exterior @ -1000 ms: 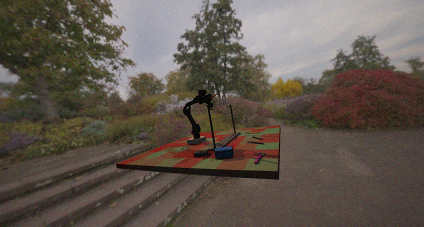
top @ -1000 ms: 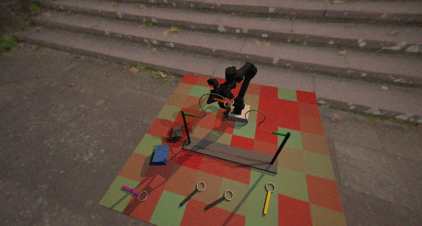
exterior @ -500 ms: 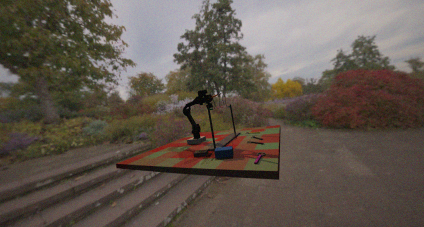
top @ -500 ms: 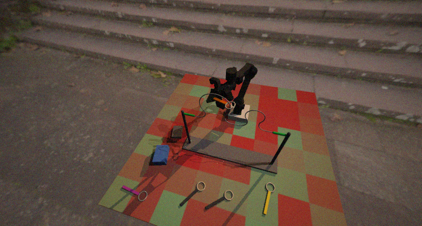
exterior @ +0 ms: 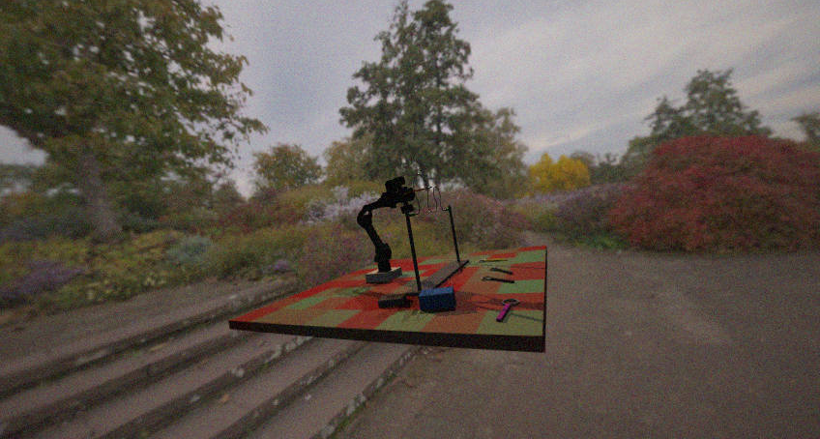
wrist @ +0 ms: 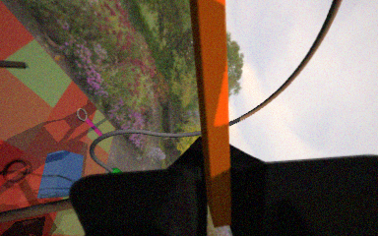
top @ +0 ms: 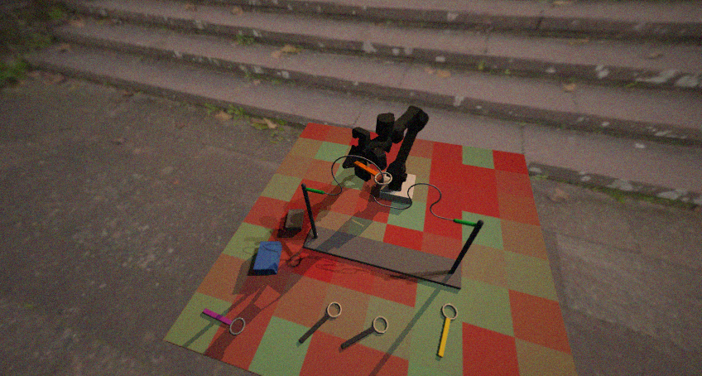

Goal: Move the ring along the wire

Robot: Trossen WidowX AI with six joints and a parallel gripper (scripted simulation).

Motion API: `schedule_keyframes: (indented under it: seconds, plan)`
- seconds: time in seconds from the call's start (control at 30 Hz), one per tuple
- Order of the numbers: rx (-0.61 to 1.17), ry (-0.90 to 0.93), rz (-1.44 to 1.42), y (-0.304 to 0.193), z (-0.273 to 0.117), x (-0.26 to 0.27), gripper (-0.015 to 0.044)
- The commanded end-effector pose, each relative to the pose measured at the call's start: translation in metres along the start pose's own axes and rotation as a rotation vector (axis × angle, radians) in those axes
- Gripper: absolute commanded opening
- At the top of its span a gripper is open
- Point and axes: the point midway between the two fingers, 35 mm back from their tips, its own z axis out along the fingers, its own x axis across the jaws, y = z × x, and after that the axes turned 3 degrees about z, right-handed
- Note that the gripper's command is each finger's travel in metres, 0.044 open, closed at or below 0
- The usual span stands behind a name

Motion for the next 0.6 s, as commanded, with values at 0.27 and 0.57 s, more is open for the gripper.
schedule_keyframes:
  seconds: [0.27, 0.57]
  plan:
    - [-0.024, -0.071, -0.128, 0.0011, 0.0002, -0.0042, -0.015]
    - [-0.039, -0.126, -0.225, 0.002, 0.0003, -0.008, -0.015]
